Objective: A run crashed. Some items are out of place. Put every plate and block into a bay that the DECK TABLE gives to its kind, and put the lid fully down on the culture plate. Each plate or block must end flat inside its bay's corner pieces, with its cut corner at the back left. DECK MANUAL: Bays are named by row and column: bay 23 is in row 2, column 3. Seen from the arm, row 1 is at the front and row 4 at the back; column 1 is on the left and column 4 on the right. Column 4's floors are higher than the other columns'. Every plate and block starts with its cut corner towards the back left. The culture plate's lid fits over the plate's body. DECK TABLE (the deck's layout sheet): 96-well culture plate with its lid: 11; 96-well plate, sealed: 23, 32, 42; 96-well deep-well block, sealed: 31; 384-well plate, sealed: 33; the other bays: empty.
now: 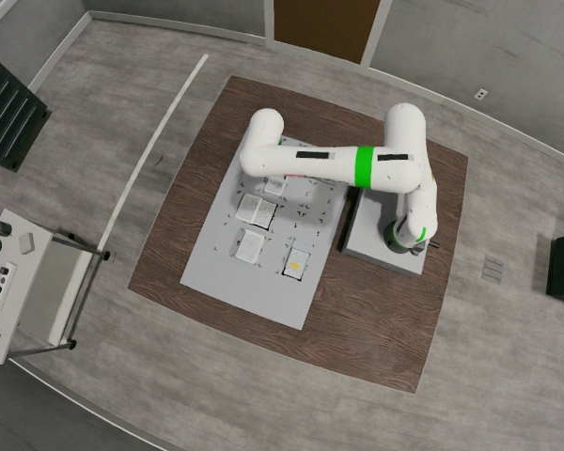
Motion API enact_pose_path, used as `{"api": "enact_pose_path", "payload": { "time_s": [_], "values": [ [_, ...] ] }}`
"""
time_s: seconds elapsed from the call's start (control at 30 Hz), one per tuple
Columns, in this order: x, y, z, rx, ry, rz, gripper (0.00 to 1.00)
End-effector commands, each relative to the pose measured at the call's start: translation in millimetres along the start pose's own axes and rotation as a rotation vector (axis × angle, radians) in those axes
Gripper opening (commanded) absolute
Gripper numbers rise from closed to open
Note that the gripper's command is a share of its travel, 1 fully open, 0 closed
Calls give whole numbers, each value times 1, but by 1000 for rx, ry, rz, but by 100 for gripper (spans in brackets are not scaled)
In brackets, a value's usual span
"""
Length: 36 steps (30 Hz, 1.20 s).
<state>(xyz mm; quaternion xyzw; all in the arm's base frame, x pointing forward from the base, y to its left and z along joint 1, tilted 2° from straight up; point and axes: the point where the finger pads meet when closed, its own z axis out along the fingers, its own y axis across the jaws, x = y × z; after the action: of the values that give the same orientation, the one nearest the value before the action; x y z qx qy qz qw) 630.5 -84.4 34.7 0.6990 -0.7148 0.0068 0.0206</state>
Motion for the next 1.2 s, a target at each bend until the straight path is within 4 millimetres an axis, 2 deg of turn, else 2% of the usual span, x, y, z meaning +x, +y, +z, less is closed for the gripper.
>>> {"api": "enact_pose_path", "payload": {
  "time_s": [0.0, 0.9, 1.17],
  "values": [
    [-13, -9, -1, 1, 0, 0, 100],
    [-97, -64, -1, 2, 0, 0, 100],
    [-110, -73, -1, 2, 0, 0, 100]
  ]
}}
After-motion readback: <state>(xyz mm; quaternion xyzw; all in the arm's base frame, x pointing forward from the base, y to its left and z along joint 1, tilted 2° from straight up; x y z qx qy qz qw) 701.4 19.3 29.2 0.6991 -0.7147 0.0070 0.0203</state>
